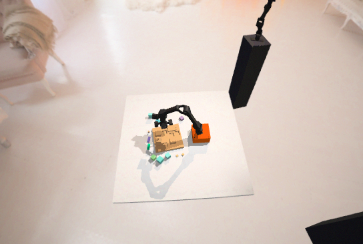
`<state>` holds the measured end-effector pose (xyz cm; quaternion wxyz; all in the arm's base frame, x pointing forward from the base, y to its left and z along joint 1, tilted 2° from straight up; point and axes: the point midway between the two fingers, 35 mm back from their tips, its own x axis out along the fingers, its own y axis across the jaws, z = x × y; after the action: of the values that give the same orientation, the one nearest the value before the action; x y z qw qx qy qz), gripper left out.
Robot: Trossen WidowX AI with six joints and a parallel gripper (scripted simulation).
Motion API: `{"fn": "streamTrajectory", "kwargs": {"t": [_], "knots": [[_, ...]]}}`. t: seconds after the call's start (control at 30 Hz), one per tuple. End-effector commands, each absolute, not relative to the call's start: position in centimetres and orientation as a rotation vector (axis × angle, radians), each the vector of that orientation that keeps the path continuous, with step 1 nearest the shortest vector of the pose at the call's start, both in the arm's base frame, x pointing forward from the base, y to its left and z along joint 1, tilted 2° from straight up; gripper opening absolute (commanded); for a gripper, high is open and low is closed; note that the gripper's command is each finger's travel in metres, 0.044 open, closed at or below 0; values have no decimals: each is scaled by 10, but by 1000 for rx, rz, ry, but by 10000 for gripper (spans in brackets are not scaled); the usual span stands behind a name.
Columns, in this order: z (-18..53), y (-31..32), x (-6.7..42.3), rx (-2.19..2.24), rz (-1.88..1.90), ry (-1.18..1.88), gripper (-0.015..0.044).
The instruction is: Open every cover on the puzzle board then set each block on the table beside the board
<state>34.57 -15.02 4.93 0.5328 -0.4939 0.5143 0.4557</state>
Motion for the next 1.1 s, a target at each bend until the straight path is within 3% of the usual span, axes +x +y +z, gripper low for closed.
{"fn": "streamTrajectory", "kwargs": {"t": [0.0,1.07], "knots": [[49,-130,353,-1355,1255,1123,0],[-6,-122,360,-1416,1316,1080,0]]}}
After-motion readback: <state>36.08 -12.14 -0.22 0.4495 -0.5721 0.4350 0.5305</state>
